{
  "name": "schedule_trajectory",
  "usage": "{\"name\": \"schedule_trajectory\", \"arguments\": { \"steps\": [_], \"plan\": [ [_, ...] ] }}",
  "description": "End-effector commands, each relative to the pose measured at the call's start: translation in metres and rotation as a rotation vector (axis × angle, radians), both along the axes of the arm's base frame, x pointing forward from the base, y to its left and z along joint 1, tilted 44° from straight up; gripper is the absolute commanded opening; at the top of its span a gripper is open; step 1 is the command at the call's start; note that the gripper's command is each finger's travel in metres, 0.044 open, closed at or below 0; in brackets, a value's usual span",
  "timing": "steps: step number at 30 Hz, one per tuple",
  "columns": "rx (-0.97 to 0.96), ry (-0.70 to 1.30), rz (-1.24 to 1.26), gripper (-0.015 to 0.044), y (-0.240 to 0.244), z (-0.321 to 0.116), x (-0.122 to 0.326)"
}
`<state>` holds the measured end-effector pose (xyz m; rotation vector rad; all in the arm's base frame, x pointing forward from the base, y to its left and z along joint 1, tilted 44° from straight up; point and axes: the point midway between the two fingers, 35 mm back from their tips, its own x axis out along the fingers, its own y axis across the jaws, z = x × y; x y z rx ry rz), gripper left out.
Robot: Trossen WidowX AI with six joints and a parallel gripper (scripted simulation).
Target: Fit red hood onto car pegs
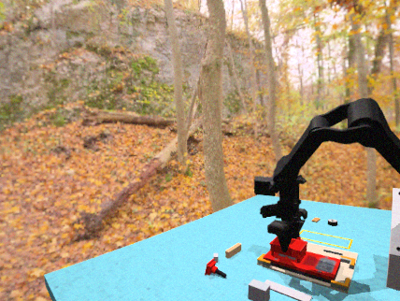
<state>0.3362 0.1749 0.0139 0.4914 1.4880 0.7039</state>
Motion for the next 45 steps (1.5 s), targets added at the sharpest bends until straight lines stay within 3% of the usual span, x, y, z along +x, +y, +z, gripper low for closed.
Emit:
{"name": "schedule_trajectory", "arguments": {
  "steps": [1,30,45],
  "plan": [
    [0.000,0.003,-0.003,0.0000,0.0013,-0.0023,-0.0001],
    [0.002,0.002,-0.001,0.0000,0.0075,-0.0075,-0.0009],
    [0.001,0.003,-0.001,0.0394,0.0079,-0.0080,-0.0009]
  ]
}}
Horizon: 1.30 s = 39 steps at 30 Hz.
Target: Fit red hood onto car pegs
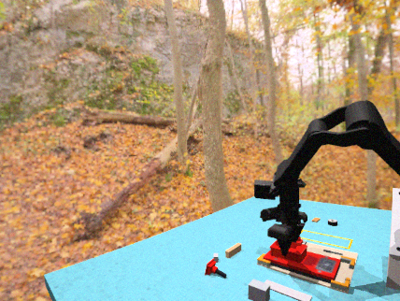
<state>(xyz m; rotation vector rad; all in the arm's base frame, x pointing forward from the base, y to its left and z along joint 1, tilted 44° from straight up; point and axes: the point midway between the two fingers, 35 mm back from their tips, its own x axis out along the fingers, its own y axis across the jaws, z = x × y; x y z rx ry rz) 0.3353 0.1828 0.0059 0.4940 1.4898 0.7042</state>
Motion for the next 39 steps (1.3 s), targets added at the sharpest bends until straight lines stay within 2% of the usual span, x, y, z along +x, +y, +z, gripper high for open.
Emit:
{"name": "schedule_trajectory", "arguments": {
  "steps": [1,2,7,15,39],
  "plan": [
    [0.000,0.000,0.000,0.0420,0.000,0.000,0.000],
    [0.000,0.000,0.000,0.0440,0.000,0.000,0.000],
    [-0.001,-0.001,0.000,0.0440,-0.005,0.005,0.001],
    [-0.002,-0.005,-0.005,0.0440,-0.049,0.051,0.003],
    [-0.002,-0.005,-0.005,0.0440,-0.049,0.051,0.003]
  ]
}}
